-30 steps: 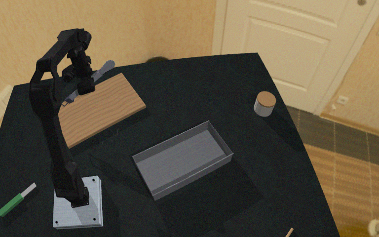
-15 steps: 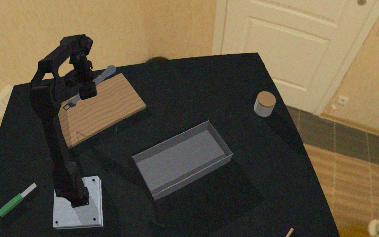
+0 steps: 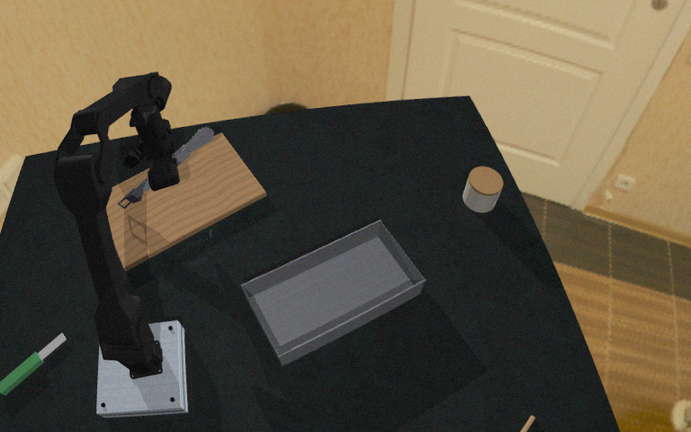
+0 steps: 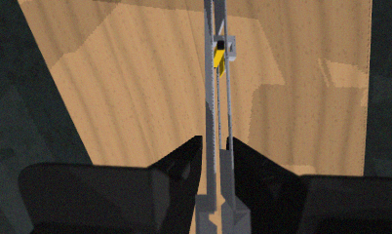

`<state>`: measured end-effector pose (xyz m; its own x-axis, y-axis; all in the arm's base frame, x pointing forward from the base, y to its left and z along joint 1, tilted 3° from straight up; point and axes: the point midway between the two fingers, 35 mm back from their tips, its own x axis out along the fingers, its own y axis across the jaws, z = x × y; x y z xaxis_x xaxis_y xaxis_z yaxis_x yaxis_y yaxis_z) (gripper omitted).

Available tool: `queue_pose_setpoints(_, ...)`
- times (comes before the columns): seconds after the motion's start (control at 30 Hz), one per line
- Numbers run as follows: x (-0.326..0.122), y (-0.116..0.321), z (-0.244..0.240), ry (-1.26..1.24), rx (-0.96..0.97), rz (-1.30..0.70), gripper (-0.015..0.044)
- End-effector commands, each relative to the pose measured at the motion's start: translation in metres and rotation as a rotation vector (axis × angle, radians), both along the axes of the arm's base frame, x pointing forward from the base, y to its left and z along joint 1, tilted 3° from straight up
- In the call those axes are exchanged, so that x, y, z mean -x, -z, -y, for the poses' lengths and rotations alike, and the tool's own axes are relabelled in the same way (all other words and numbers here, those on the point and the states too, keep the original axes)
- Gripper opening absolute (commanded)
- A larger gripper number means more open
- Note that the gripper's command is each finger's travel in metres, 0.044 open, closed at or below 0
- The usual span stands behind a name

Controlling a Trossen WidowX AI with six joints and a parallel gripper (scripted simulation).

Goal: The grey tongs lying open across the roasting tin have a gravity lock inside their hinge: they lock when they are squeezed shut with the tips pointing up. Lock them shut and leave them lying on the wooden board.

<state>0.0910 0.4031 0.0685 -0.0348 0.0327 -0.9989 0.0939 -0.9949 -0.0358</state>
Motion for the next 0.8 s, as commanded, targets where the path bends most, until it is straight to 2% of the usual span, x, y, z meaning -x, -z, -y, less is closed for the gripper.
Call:
queue_pose_setpoints(0.0, 0.002, 0.008, 0.001, 0.004, -0.002, -0.006, -0.015)
queue_pose_setpoints(0.43, 0.003, 0.02, 0.002, 0.004, -0.001, -0.006, -0.015)
queue_pose_setpoints(0.77, 0.002, 0.018, 0.003, 0.0, 0.001, -0.001, 0.0113)
